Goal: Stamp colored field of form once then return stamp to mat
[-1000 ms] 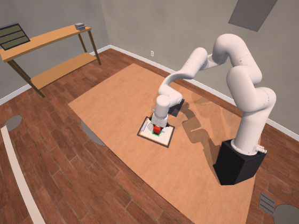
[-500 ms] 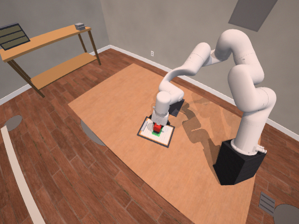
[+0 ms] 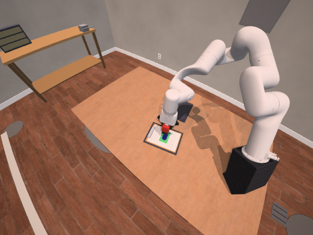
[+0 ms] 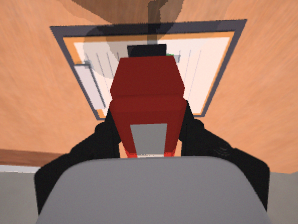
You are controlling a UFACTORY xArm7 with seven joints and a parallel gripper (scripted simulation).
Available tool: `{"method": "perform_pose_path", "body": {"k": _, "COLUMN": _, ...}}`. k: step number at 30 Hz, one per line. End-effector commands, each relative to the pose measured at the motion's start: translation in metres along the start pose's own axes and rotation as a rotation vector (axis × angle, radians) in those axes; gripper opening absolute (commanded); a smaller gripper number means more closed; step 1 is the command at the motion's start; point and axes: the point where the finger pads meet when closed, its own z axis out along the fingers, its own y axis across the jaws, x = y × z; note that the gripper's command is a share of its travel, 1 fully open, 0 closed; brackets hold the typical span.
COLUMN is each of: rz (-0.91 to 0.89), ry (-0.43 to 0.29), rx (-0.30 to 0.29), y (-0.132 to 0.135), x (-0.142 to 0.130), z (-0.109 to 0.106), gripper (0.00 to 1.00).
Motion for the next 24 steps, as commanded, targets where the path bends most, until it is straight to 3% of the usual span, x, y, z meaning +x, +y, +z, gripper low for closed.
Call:
{"method": "perform_pose_path", "body": {"k": 1, "rz": -0.031, "ry": -0.018, "rx": 0.001, "y": -0.002, "x": 0.069, "z": -0.001, "gripper": 0.29}}
{"method": "perform_pose_path", "body": {"k": 12, "rz": -0.052, "ry": 0.000, "rx": 0.002, "y": 0.030, "x": 0.208, "z": 0.001, "gripper": 0.29}}
{"method": "perform_pose_path", "body": {"k": 14, "rz": -0.052, "ry": 0.000, "rx": 0.002, "y": 0.030, "x": 0.208, "z": 0.001, "gripper": 0.29}}
{"method": "perform_pose_path", "body": {"k": 15, "rz": -0.052, "ry": 0.000, "rx": 0.002, "y": 0.038, "x": 0.244, "z": -0.001, "gripper": 0.29}}
{"method": "perform_pose_path", "body": {"k": 16, "rz": -0.052, "ry": 0.000, "rx": 0.002, "y": 0.040, "x": 0.255, "z": -0.002, "gripper": 0.29}}
{"method": "perform_pose_path", "body": {"k": 24, "rz": -0.052, "ry": 0.000, "rx": 0.002, "y": 0.049, "x": 0.296, "z": -0.005, "gripper": 0.29}}
